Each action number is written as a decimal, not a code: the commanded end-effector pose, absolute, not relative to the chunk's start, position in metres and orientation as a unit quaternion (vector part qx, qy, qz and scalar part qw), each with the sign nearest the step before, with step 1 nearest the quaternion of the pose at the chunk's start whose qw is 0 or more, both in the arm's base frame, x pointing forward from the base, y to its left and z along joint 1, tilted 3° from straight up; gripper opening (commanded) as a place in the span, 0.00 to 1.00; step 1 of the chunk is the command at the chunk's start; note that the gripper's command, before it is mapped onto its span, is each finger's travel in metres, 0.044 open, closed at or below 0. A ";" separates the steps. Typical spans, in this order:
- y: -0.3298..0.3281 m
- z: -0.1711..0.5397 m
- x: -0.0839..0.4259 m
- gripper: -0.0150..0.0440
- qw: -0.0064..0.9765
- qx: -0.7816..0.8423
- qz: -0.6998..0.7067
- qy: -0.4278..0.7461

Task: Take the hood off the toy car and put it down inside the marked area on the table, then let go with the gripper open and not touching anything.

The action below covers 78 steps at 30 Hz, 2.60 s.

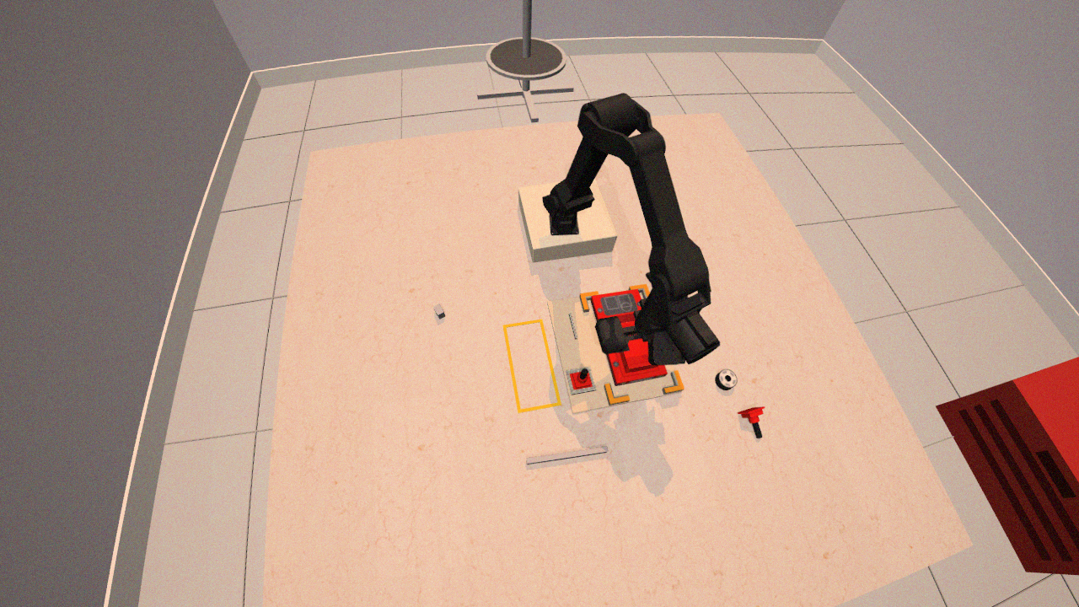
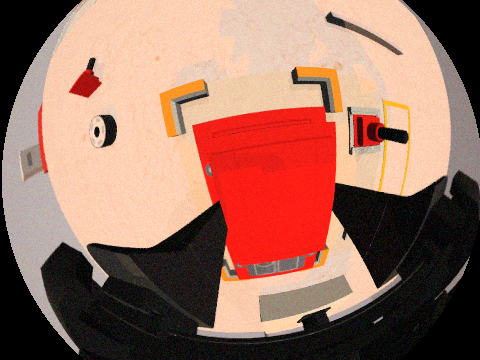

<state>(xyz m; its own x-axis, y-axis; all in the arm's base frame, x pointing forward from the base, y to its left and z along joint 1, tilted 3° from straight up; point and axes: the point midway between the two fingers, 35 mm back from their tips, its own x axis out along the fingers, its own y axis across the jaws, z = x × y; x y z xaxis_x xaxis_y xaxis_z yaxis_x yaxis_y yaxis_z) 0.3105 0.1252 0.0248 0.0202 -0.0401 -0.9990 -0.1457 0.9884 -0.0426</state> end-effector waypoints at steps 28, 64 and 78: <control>0.128 0.073 0.311 0.25 0.712 -0.065 0.037 0.698; 0.013 0.086 0.331 0.25 0.715 -0.052 0.024 0.697; -0.048 0.092 0.328 0.25 0.714 -0.064 0.029 0.697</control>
<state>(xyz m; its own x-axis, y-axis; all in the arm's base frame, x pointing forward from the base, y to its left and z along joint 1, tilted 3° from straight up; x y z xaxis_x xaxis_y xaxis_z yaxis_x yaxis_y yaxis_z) 0.3287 -0.0364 0.0889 0.0233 -0.0458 -0.9987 -0.1224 0.9913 -0.0483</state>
